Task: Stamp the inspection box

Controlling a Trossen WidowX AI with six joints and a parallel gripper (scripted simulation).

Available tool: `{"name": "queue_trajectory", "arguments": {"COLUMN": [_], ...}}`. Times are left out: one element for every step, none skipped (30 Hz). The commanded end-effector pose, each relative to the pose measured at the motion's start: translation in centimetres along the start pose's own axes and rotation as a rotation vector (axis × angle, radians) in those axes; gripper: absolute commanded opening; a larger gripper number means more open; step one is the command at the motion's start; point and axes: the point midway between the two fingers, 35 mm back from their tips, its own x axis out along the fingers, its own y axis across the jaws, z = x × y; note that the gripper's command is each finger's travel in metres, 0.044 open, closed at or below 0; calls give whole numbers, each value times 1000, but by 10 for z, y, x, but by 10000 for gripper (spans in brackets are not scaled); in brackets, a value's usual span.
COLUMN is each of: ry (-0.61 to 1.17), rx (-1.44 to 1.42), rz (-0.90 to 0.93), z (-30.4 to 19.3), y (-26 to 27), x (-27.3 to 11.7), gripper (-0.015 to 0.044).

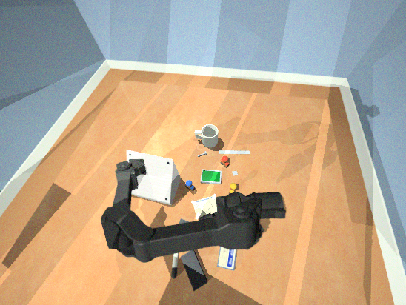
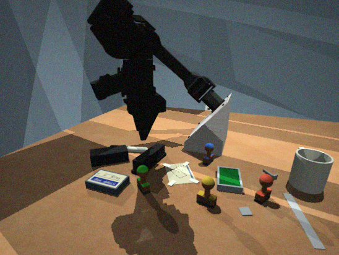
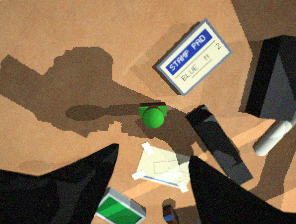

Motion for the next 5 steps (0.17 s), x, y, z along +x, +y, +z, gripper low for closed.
{"name": "queue_trajectory", "arguments": {"ry": [0,0,0,0,0], "rx": [0,0,0,0,0], "rz": [0,0,0,0,0], "z": [0,0,0,0,0], "y": [0,0,0,0,0], "x": [0,0,0,0,0], "gripper": [262,262,262,262,262]}}
